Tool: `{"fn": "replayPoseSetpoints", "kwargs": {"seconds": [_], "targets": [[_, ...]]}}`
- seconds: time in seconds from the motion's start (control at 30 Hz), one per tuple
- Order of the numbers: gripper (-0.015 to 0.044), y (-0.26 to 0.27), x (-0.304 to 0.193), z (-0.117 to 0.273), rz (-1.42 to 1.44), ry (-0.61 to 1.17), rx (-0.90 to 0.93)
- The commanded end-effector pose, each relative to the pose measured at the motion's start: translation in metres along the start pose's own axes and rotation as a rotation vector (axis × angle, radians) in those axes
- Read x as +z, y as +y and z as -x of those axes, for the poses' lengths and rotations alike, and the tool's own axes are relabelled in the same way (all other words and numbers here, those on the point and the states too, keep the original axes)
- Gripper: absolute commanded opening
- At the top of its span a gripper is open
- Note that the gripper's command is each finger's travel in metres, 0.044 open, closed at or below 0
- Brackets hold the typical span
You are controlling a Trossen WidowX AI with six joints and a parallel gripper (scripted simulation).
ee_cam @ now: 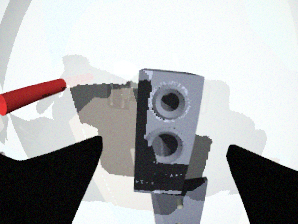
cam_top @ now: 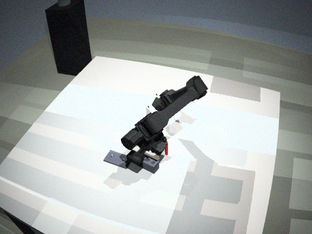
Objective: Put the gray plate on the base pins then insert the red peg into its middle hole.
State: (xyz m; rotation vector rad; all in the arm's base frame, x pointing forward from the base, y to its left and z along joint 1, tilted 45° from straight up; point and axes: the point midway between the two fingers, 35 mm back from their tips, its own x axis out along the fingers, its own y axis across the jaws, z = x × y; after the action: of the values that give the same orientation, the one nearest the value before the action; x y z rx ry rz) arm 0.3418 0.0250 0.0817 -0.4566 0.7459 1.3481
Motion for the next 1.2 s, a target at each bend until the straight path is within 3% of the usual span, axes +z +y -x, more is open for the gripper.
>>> {"fn": "replayPoseSetpoints", "kwargs": {"seconds": [0.0, 0.87, 1.17], "targets": [[0.0440, 0.000, 0.000, -0.008, -0.003, -0.004, 0.002], [0.0440, 0.002, 0.001, -0.047, -0.003, -0.008, 0.003], [0.0204, 0.002, 0.001, -0.047, -0.003, -0.008, 0.003]]}}
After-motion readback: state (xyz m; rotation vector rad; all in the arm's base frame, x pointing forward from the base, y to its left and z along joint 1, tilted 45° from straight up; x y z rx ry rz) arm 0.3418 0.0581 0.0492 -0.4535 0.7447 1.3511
